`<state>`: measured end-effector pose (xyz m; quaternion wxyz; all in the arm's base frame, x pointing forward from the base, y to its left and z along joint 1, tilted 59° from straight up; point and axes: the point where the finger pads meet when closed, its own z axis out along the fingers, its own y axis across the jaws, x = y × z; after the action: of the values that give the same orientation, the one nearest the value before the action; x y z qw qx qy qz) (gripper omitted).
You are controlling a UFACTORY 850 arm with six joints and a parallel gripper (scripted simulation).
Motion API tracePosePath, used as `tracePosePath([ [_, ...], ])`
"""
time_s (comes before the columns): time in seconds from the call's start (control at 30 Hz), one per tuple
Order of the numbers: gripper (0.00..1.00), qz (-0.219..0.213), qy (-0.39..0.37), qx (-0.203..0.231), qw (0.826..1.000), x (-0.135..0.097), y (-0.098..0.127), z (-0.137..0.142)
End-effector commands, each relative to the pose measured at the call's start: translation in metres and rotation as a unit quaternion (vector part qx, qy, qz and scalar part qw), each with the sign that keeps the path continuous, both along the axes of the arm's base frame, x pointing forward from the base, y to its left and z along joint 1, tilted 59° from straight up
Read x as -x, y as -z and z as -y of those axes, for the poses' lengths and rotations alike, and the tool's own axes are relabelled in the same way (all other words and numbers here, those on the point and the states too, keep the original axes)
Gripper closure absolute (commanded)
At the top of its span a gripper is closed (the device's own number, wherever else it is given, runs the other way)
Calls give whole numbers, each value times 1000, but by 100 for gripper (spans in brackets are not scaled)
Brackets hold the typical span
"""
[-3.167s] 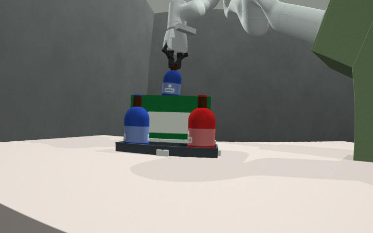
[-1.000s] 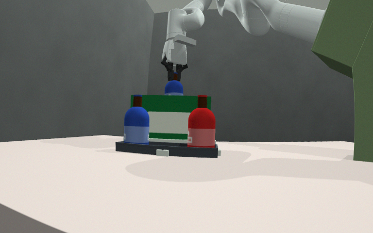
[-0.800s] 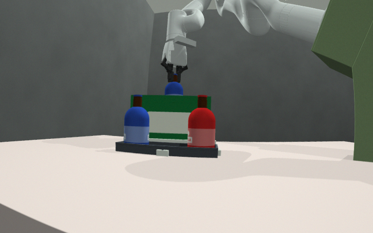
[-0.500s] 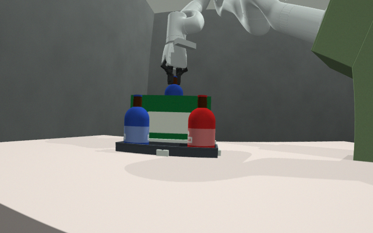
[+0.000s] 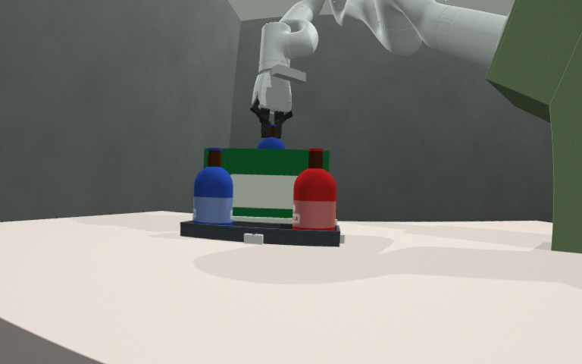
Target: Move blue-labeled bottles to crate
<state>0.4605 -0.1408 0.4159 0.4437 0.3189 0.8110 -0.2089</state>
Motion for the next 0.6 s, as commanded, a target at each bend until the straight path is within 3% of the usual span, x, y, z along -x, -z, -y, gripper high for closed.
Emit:
tracePosePath([
  [0.0, 100, 1, 0, 0, 1000, -4, 3, 4],
  [0.57, 100, 1, 0, 0, 1000, -14, 11, 14],
])
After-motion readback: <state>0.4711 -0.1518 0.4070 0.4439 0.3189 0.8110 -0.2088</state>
